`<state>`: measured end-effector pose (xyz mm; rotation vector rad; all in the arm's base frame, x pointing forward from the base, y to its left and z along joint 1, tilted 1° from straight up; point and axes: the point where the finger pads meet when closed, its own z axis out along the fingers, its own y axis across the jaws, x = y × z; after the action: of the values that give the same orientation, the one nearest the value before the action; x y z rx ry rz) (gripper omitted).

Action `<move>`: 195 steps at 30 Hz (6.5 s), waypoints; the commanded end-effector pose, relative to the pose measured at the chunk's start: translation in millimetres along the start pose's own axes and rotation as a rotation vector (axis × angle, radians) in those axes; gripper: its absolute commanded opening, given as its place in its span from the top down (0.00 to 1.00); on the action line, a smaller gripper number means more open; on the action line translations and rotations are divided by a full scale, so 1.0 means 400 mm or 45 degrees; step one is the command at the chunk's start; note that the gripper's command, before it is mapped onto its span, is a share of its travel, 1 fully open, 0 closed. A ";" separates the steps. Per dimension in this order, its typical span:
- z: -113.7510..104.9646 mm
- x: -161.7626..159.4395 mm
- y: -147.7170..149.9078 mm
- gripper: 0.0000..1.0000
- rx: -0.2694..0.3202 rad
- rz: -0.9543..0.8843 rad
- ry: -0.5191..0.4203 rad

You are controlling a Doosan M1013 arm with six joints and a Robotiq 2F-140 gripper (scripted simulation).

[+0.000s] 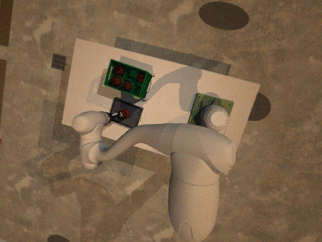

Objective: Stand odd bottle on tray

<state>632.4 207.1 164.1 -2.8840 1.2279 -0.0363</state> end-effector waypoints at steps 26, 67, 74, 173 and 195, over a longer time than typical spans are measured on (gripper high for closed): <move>0.008 0.000 0.000 1.00 0.000 0.000 0.000; 0.008 0.000 0.000 0.00 0.000 0.000 0.000; 0.008 0.000 0.000 0.00 0.000 0.000 0.000; -0.175 0.000 0.000 0.00 0.000 0.000 0.000; -0.211 0.000 0.000 1.00 0.000 0.000 0.000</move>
<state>630.4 207.4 248.1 -2.8840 1.2279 -0.0364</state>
